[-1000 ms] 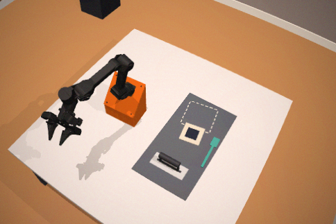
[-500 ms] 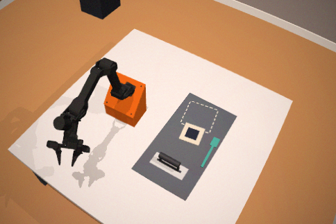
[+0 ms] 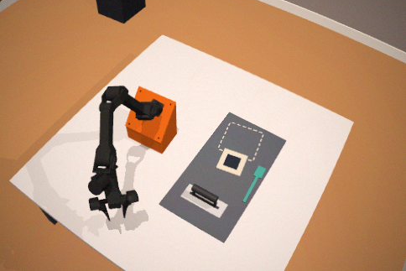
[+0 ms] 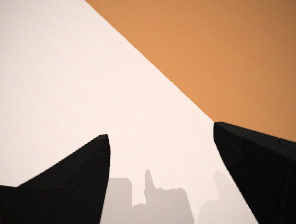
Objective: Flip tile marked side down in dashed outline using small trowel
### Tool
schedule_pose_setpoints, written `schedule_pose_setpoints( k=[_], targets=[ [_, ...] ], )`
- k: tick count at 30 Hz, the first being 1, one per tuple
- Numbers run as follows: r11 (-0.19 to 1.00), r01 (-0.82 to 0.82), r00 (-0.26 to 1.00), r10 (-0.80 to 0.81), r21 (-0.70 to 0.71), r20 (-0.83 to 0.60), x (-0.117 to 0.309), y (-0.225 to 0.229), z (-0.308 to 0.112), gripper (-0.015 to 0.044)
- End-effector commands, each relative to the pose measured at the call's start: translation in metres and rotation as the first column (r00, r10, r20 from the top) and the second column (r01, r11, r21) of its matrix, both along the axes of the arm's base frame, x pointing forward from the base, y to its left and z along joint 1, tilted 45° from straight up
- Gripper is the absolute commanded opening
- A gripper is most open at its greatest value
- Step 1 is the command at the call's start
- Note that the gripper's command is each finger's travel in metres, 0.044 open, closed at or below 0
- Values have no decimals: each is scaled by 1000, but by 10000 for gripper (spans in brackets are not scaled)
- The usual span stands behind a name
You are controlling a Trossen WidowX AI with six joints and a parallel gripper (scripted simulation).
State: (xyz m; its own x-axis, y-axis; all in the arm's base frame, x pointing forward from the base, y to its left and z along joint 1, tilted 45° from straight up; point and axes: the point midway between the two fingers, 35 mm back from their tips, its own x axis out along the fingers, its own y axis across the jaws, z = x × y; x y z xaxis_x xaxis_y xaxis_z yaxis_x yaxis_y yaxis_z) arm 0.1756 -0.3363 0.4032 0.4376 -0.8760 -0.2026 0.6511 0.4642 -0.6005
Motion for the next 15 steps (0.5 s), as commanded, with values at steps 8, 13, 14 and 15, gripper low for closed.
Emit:
schedule_pose_setpoints(
  k=[8, 13, 14, 15],
  targets=[
    [974, -82, 989, 106, 212, -105, 82, 15, -74, 270],
    [950, -76, 972, 139, 303, -192, 117, 31, -116, 270],
    [944, -73, 966, 147, 320, -213, 125, 36, -125, 270],
    [939, -70, 959, 155, 336, -236, 132, 41, -134, 270]
  ],
)
